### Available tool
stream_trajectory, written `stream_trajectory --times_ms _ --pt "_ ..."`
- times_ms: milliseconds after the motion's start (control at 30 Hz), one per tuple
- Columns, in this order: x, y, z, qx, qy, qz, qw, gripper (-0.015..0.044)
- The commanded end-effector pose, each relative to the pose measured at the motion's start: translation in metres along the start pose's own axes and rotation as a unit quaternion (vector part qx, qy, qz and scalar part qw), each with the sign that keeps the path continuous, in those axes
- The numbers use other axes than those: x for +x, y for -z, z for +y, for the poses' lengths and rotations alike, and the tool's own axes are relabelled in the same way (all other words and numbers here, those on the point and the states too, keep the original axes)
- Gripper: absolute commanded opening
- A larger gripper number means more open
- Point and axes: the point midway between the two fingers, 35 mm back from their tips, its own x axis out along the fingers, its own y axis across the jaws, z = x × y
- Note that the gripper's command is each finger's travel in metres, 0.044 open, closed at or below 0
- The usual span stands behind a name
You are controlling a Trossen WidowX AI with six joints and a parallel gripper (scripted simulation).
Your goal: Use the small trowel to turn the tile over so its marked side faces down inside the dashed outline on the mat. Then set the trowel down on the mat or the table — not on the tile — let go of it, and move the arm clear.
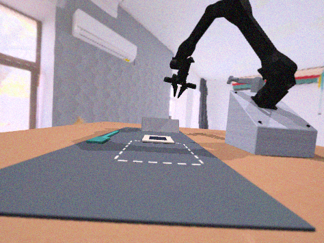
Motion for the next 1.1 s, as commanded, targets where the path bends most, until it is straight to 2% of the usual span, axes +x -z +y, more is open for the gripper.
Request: stream_trajectory --times_ms 0,200,633,1067 --pt "0.034 0.027 0.005 0.017 0.018 0.07 0.997 0.01" --pt "0.072 0.062 0.005 0.042 0.05 0.151 0.986 0.01" --pt "0.072 0.062 0.002 0.037 0.052 0.147 0.987 0.01" --pt "0.088 0.072 0.008 0.041 0.052 0.151 0.986 0.01"
